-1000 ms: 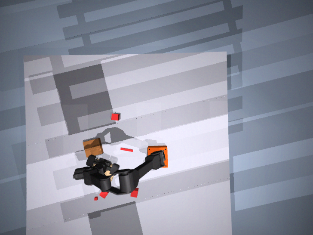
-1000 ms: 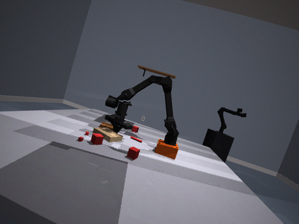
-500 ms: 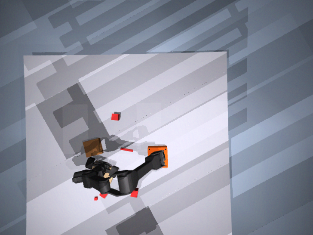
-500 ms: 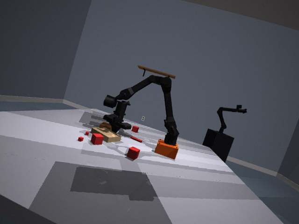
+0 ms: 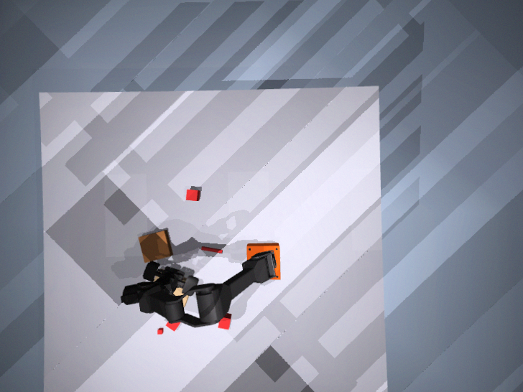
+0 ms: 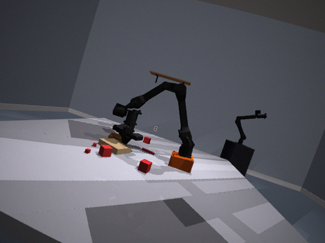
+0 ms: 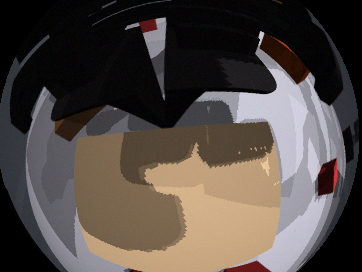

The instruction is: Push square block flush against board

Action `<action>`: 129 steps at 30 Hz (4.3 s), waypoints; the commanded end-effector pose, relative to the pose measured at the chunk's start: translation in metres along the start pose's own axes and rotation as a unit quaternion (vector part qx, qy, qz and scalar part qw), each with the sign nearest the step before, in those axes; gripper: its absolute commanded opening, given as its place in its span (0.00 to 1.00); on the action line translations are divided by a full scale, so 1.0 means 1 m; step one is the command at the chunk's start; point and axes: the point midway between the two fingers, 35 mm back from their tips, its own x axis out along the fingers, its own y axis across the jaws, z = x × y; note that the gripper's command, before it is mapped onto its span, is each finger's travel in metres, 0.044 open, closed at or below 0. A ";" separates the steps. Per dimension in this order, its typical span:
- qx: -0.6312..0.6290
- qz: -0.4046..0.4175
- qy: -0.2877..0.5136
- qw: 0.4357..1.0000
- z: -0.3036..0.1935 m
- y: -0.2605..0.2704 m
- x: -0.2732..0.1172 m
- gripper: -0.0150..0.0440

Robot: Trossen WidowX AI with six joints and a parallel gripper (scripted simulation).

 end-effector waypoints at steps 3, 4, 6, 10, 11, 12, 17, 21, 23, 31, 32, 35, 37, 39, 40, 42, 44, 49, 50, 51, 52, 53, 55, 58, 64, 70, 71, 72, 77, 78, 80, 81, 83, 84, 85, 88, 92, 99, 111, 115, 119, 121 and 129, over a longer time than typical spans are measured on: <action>0.000 0.000 -0.002 1.000 -0.009 -0.001 0.000 0.25; 0.000 0.000 -0.002 1.000 -0.011 -0.001 0.000 0.25; 0.000 0.000 -0.002 1.000 -0.014 -0.001 0.000 0.25; 0.000 0.000 -0.002 1.000 -0.021 -0.001 0.000 0.25; 0.000 0.000 -0.002 1.000 -0.022 -0.001 0.000 0.25; -0.001 0.000 -0.002 1.000 -0.024 -0.001 0.000 0.25; -0.001 0.000 -0.001 1.000 -0.032 -0.001 0.000 0.25; -0.001 -0.001 -0.001 1.000 -0.038 -0.001 0.000 0.25; 0.001 0.000 0.001 1.000 -0.035 -0.001 -0.002 0.25; -0.001 -0.001 -0.001 1.000 -0.036 -0.001 -0.055 0.25; -0.001 -0.001 -0.001 1.000 -0.036 -0.001 -0.055 0.25; 0.025 0.000 -0.001 1.000 -0.033 0.002 -0.055 0.25; 0.059 0.000 -0.002 0.998 -0.029 0.006 -0.055 0.25; 0.093 0.000 -0.002 0.996 -0.025 0.010 -0.055 0.25; 0.110 0.000 -0.002 0.994 -0.023 0.012 -0.055 0.25; 0.144 0.001 -0.002 0.990 -0.020 0.016 -0.055 0.25; 0.178 0.001 -0.002 0.984 -0.016 0.020 -0.055 0.25; 0.261 0.002 -0.002 0.965 -0.008 0.031 -0.055 0.25; 0.278 0.002 -0.002 0.961 -0.006 0.033 -0.055 0.25; 0.294 0.002 -0.002 0.956 -0.005 0.035 -0.055 0.25; 0.310 0.002 -0.002 0.951 -0.003 0.037 -0.055 0.25; 0.327 0.002 -0.002 0.945 -0.001 0.040 -0.055 0.25; 0.359 0.003 -0.002 0.933 0.001 0.044 -0.055 0.25; 0.406 0.003 -0.002 0.914 0.006 0.051 -0.055 0.25; 0.498 0.004 -0.002 0.867 0.014 0.064 -0.055 0.25; 0.584 0.004 -0.001 0.812 0.021 0.078 -0.055 0.25; 0.598 0.004 -0.001 0.802 0.022 0.080 -0.055 0.25; 0.611 0.004 -0.001 0.791 0.023 0.082 -0.055 0.25; 0.677 0.005 -0.001 0.736 0.028 0.094 -0.055 0.25; 0.689 0.005 -0.001 0.725 0.029 0.096 -0.055 0.25; 0.705 0.005 -0.001 0.709 0.030 0.099 -0.055 0.25; 0.707 0.005 -0.001 0.707 0.030 0.099 -0.055 0.25; 0.707 0.005 -0.001 0.707 0.030 0.099 -0.055 0.25; 0.707 0.005 -0.001 0.707 0.030 0.099 -0.055 0.25; 0.707 0.005 -0.001 0.707 0.030 0.099 -0.055 0.25; 0.707 0.005 -0.001 0.707 0.031 0.099 -0.027 0.25; 0.707 0.005 0.000 0.707 0.030 0.100 0.000 0.25; 0.707 0.005 0.000 0.707 0.031 0.099 0.000 0.25; 0.707 0.005 -0.001 0.707 0.032 0.087 0.000 0.25; 0.707 0.005 -0.001 0.707 0.032 0.083 -0.001 0.25; 0.707 0.004 -0.001 0.707 0.033 0.080 -0.001 0.25; 0.707 0.004 -0.001 0.707 0.033 0.078 -0.001 0.25; 0.707 0.004 -0.001 0.707 0.033 0.070 -0.001 0.25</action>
